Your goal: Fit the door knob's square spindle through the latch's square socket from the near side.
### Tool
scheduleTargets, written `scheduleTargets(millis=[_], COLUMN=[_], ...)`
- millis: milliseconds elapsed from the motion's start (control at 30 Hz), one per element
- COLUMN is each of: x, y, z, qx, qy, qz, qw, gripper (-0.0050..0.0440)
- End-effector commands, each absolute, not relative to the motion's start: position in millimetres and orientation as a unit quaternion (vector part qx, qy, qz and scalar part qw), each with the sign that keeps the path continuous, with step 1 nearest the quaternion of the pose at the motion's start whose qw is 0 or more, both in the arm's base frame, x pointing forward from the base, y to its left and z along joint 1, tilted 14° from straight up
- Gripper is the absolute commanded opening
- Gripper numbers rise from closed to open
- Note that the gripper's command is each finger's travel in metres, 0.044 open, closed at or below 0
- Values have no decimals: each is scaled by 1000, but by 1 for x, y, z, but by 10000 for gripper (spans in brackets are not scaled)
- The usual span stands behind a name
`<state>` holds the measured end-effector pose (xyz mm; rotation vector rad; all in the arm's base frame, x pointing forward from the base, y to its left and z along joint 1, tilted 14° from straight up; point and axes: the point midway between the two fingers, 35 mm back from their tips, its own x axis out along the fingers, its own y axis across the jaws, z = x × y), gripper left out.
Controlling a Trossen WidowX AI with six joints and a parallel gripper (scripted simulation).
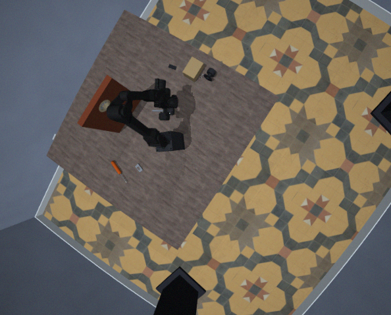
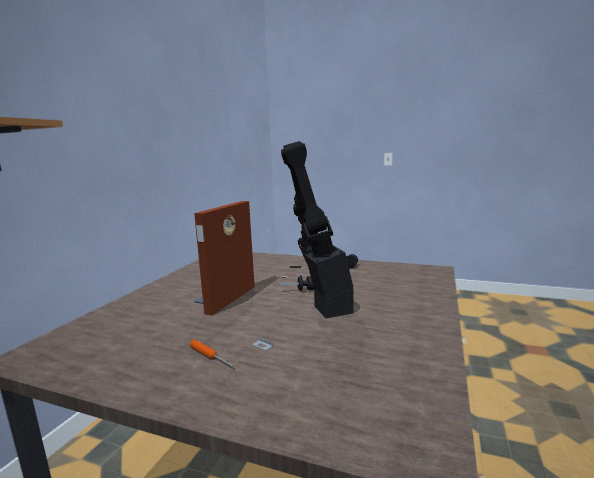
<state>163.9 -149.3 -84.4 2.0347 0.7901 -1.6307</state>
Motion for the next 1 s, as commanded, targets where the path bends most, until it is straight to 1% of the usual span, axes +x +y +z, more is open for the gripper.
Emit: scheduleTargets(millis=[0, 967], x=[162, 169], y=[-146, -141], z=[-85, -122], qx=[731, 731], qy=[287, 287], qz=[-584, -584], qw=[208, 208], gripper=[440, 440])
